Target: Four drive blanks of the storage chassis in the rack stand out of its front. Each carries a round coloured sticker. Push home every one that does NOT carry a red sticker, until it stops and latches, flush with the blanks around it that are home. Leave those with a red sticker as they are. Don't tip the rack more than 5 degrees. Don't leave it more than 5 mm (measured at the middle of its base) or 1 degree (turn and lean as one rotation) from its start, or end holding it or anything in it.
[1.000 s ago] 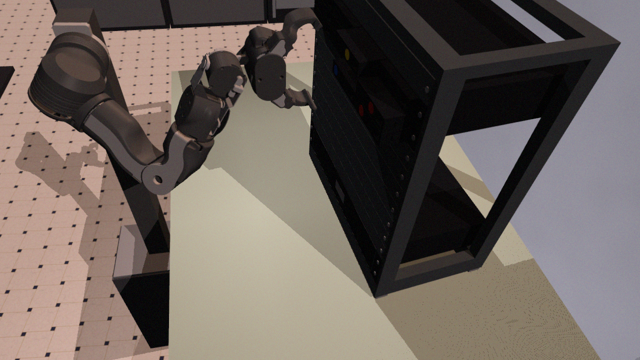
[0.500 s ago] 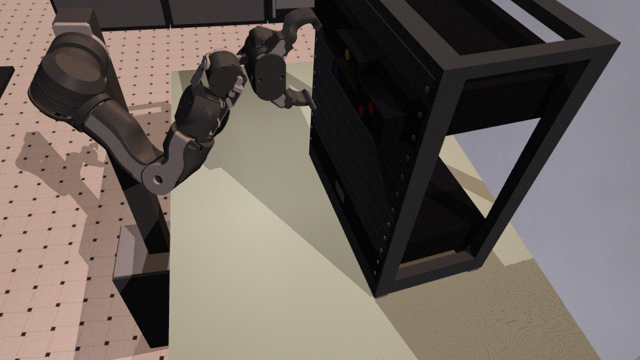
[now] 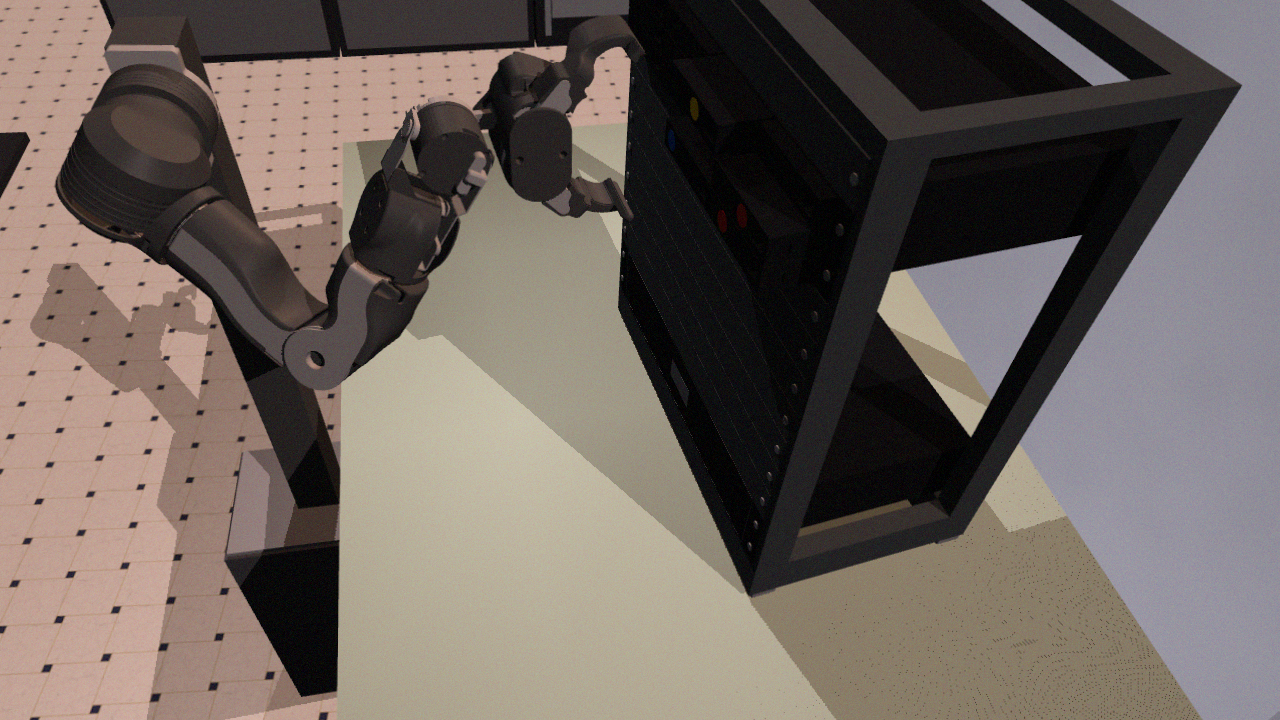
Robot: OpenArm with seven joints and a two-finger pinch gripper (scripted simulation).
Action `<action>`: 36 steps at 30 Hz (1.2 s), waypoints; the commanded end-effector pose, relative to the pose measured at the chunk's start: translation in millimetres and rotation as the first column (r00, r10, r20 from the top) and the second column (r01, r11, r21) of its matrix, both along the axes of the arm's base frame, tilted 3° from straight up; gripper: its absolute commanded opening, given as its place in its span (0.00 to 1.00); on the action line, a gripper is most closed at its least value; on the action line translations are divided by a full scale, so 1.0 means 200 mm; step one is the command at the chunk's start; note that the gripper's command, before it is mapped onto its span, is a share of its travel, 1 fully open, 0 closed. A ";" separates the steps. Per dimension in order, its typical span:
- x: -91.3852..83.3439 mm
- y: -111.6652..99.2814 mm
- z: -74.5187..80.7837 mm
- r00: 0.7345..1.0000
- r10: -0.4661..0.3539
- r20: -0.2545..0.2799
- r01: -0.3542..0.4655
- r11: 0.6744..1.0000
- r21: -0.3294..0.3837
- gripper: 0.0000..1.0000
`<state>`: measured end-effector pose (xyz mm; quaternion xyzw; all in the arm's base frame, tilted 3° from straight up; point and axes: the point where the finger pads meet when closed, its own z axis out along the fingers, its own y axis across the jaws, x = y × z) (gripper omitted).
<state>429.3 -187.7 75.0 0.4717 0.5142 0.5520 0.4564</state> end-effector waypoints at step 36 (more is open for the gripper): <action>0.09 -0.40 -0.06 1.000 0.000 0.010 0.000 1.000 -0.002 1.00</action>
